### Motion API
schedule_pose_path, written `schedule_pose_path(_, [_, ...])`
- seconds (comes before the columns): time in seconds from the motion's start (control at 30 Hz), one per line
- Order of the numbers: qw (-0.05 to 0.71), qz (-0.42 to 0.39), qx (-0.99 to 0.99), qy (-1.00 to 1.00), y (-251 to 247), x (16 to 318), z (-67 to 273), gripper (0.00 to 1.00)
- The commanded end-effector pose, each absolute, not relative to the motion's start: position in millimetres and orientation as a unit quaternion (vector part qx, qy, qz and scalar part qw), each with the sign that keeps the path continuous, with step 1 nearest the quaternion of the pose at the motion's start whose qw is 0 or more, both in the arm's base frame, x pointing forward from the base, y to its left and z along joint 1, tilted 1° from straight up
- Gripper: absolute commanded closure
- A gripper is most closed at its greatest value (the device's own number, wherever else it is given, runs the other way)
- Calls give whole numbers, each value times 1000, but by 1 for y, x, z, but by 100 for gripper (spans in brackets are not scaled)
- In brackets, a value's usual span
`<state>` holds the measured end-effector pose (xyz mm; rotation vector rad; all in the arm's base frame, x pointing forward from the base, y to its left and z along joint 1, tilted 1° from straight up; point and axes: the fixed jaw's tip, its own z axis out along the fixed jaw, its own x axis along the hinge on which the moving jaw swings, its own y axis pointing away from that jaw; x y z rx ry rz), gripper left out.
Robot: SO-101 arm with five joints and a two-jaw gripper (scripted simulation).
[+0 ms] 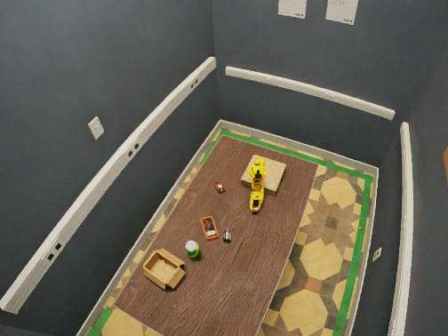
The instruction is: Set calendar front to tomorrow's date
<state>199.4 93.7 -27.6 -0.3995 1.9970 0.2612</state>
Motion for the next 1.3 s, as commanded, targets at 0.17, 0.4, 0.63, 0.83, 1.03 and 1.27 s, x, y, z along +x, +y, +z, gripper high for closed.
schedule_pose_path(0.17, [520,108,-172,830,95,200,-30,100])
schedule_pose_path(0.4, [520,108,-172,830,95,200,-31,100])
schedule_pose_path(0.63, [520,108,-172,830,95,200,-31,90])
schedule_pose_path(0.83, [520,108,-172,830,95,200,-31,82])
schedule_pose_path(1.03, [520,108,-172,830,95,200,-31,81])
schedule_pose_path(1.27, [520,108,-172,830,95,200,-31,78])
